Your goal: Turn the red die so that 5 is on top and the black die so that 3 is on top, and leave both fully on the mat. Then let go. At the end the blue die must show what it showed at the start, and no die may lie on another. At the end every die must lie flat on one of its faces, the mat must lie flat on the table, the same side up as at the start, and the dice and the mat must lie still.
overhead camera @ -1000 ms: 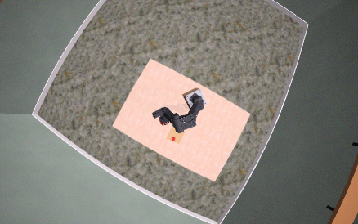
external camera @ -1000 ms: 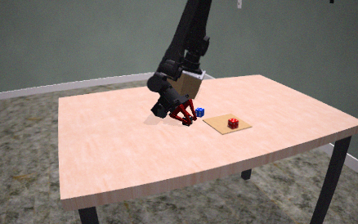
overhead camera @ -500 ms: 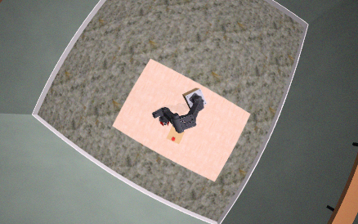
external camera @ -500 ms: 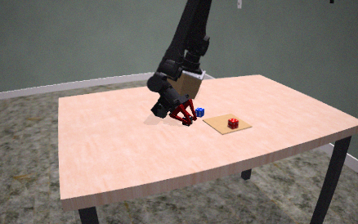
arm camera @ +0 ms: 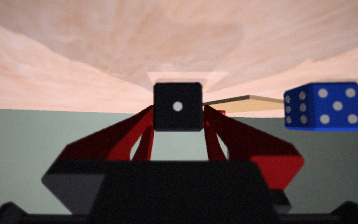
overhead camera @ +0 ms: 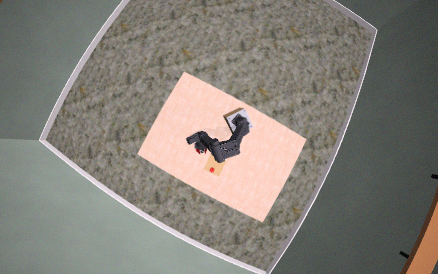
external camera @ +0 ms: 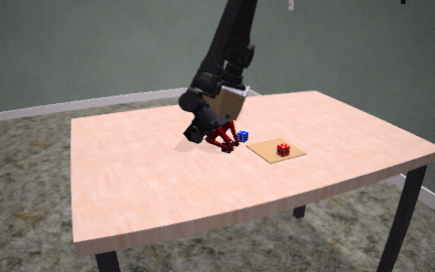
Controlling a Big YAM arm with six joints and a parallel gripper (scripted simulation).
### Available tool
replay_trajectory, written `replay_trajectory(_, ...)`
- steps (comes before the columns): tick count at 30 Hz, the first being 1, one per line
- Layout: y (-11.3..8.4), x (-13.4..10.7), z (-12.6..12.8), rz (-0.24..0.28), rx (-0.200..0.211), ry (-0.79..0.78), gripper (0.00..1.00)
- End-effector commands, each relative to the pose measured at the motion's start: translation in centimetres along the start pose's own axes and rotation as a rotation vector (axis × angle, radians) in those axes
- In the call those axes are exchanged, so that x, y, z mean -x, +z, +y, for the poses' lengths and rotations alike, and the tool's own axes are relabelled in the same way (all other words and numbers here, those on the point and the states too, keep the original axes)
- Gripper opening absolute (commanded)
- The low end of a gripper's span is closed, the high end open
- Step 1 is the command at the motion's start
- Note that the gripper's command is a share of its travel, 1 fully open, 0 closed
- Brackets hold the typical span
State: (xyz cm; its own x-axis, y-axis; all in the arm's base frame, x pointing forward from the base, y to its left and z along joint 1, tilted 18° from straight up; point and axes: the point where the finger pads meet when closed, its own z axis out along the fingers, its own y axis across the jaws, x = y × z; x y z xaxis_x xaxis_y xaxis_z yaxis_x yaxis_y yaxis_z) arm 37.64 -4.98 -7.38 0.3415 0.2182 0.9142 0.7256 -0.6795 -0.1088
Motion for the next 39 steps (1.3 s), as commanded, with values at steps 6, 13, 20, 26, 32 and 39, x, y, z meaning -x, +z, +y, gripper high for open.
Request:
replay_trajectory(6, 0.5, -0.1, 0.2, 0.001, -0.003, -0.016, 0.44)
replay_trajectory(13, -1.5, -1.0, 1.7, 0.01, 0.027, -0.041, 0.44)
replay_trajectory(20, -3.3, -1.1, 1.7, 0.009, 0.029, -0.043, 0.44)
replay_trajectory(26, -5.2, -0.7, 1.6, 0.005, 0.026, -0.033, 0.44)
replay_trajectory(32, -4.9, -0.8, 1.2, 0.001, 0.003, -0.039, 0.44)
replay_trajectory(39, -5.9, -1.3, 1.5, 0.003, 0.023, -0.045, 0.44)
